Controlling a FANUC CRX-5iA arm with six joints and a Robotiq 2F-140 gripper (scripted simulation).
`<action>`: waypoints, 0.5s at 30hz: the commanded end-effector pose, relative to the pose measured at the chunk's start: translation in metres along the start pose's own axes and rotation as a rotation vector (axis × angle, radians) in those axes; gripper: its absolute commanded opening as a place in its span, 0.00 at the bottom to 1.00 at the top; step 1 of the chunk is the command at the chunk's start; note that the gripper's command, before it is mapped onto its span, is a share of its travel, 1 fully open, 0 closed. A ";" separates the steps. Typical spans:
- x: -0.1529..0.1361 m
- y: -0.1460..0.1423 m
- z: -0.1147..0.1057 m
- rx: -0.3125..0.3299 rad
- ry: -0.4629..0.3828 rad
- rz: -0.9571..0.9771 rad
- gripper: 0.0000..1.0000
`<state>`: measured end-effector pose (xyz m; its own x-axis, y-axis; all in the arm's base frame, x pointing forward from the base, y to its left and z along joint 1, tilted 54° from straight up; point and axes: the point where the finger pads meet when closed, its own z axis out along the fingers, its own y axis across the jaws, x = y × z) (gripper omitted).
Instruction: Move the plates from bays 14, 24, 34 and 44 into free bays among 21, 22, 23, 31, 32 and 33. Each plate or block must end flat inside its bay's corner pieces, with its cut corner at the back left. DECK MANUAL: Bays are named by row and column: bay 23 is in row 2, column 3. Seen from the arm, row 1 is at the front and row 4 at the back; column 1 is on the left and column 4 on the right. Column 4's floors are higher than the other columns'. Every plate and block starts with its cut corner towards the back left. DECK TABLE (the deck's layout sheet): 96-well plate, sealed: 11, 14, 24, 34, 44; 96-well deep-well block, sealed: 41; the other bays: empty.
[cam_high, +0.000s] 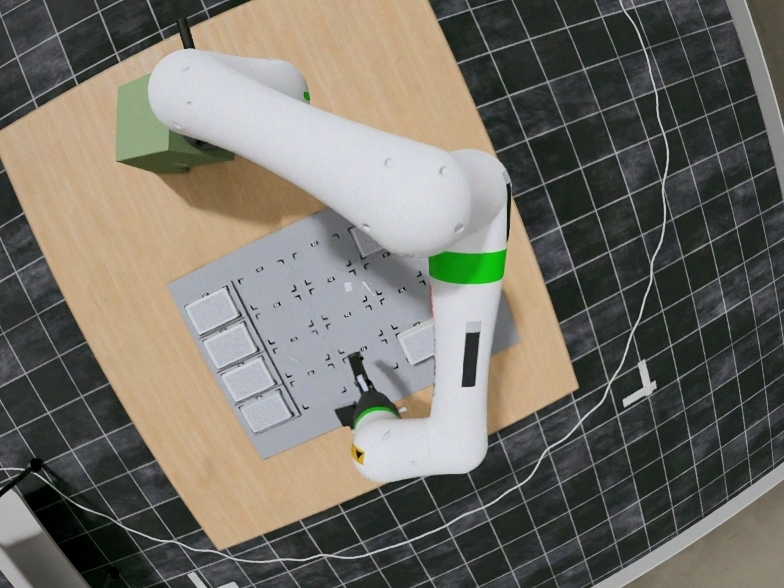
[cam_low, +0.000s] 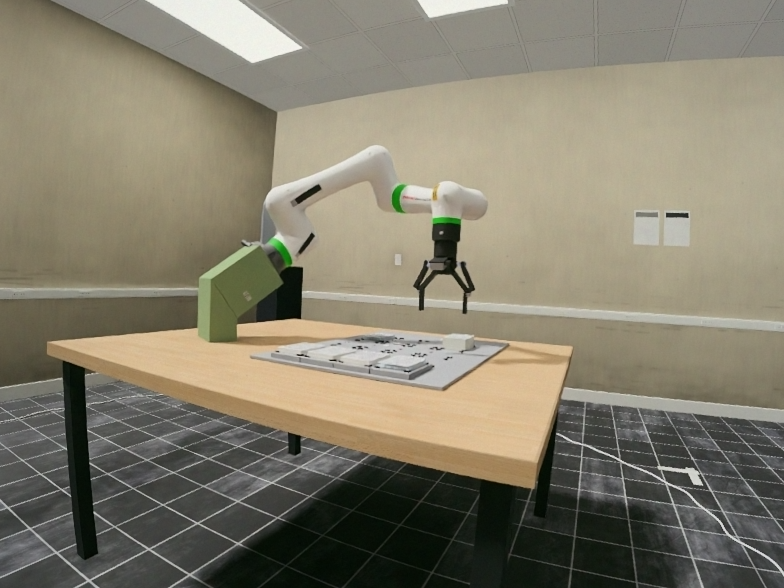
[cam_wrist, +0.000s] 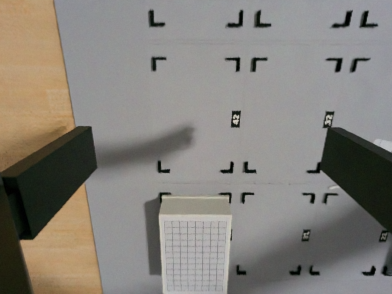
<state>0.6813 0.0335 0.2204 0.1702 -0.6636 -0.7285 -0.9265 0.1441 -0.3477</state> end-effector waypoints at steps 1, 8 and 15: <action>-0.007 -0.001 -0.001 0.002 0.002 0.000 1.00; -0.031 -0.001 0.000 0.002 0.001 0.000 1.00; -0.059 -0.001 0.001 0.002 0.001 0.000 1.00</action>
<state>0.6730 0.0693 0.2576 0.1702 -0.6636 -0.7284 -0.9265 0.1441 -0.3477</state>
